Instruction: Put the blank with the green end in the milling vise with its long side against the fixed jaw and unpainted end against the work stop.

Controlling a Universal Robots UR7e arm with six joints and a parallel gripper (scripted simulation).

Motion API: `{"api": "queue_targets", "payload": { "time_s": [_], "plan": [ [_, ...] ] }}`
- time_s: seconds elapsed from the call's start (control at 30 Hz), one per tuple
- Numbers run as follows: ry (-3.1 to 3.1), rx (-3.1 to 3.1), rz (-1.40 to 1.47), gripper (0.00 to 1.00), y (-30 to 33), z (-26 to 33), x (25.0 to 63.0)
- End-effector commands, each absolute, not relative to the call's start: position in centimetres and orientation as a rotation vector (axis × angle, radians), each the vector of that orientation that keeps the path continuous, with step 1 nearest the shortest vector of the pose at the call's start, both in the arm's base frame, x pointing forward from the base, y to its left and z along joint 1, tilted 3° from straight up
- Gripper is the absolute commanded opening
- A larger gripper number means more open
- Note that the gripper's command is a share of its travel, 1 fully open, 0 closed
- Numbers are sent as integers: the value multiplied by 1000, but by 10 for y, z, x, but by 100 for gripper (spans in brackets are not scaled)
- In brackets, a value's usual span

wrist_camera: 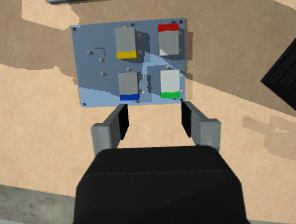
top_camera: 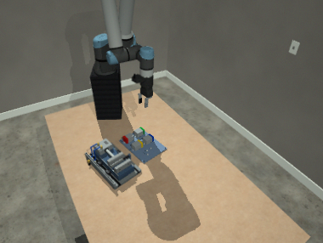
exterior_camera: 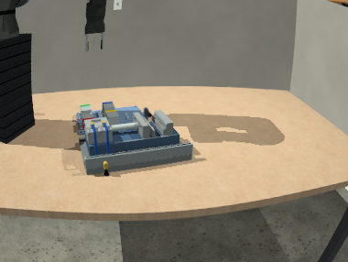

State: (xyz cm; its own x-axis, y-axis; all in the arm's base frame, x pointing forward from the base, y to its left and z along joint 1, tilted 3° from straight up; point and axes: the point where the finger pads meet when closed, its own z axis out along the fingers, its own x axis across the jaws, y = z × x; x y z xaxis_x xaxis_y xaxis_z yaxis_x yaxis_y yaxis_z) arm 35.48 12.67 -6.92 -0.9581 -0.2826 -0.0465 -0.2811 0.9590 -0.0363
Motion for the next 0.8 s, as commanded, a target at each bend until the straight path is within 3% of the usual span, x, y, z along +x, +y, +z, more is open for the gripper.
{"api": "queue_targets", "payload": {
  "time_s": [0.0, 0.77],
  "plan": [
    [3057, -440, -45, 100, 127, -67, 355],
    [3057, -440, -45, 100, 127, -62, 355]
  ]
}}
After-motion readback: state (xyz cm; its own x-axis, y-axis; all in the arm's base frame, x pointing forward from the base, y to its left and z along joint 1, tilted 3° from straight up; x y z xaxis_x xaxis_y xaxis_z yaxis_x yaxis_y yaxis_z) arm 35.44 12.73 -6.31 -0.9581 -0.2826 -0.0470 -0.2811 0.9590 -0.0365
